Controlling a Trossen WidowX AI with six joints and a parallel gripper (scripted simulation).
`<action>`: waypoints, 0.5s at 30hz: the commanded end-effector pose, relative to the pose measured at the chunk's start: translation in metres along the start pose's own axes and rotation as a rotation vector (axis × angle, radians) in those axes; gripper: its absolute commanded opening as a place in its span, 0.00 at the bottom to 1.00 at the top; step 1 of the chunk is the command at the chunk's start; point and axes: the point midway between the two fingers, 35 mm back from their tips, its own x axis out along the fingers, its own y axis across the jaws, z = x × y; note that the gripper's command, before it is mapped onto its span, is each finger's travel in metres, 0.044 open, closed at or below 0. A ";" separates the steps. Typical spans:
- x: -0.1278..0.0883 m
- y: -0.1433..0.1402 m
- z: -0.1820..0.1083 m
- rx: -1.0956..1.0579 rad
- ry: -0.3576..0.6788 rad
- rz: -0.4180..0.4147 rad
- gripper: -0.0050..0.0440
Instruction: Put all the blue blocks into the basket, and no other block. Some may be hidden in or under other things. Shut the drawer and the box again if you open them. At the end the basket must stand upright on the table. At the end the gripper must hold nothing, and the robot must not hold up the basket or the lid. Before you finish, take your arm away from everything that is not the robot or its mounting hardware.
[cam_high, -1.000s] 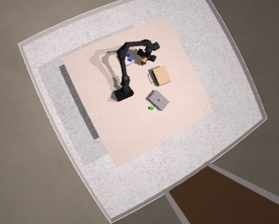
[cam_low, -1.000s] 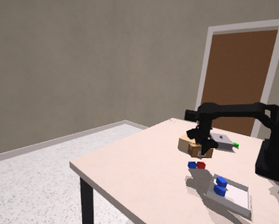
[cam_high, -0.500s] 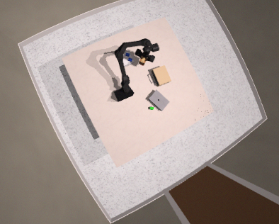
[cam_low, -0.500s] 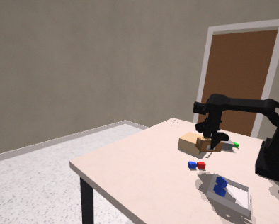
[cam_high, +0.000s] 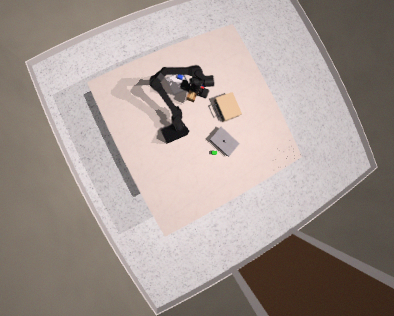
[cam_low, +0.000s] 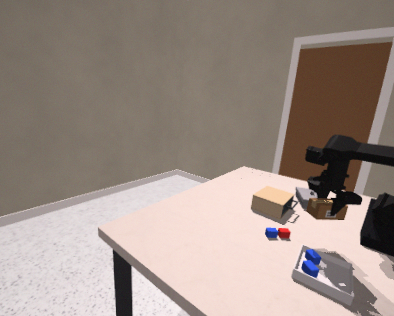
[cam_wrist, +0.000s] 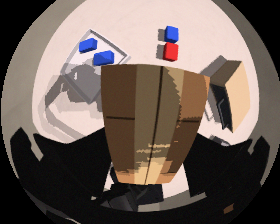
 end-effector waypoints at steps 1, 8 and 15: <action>0.013 0.001 -0.004 0.000 0.003 0.000 0.10; 0.059 0.001 -0.004 0.000 0.003 0.000 0.10; 0.081 0.001 -0.004 0.000 0.003 0.000 0.10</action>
